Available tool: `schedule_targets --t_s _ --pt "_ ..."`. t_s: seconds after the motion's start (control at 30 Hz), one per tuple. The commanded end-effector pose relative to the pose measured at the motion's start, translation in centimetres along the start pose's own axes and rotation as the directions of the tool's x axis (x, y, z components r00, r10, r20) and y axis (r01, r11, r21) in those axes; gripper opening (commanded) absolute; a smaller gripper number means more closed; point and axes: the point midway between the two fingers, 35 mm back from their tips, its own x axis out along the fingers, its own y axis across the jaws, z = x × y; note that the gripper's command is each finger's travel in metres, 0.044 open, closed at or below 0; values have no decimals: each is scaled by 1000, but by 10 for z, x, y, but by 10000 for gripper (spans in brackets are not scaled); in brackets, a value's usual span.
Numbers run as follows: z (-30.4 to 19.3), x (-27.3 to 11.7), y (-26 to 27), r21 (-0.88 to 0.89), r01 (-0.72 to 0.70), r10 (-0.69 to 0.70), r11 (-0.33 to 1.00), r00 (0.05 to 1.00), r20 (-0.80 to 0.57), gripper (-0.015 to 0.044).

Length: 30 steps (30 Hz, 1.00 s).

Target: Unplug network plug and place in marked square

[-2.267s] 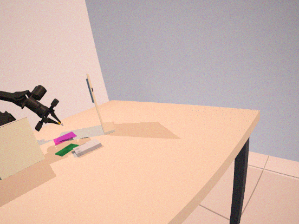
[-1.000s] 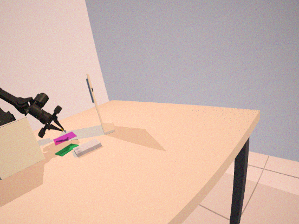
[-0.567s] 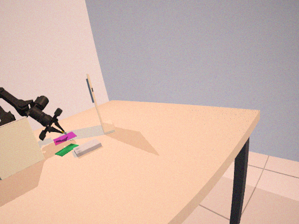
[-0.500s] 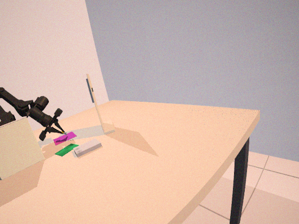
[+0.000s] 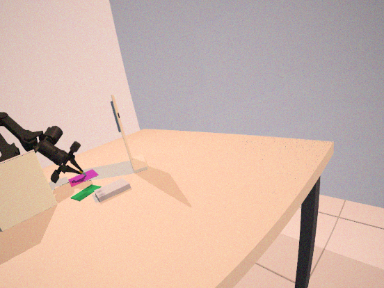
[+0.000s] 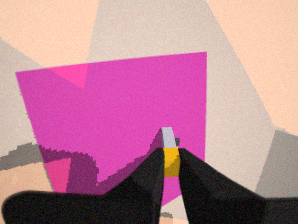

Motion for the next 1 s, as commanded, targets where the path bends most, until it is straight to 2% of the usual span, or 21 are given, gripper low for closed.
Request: schedule_targets --t_s 0.0,0.27,0.47,0.97 --pt "0 2 1 5 0 0 1000 1000 -4 0" --pt "1 1 1 0 0 0 1000 1000 0 0" --pt "1 1 1 0 0 0 1000 1000 0 156" --pt "0 -4 0 0 0 0 1000 1000 -1 156"
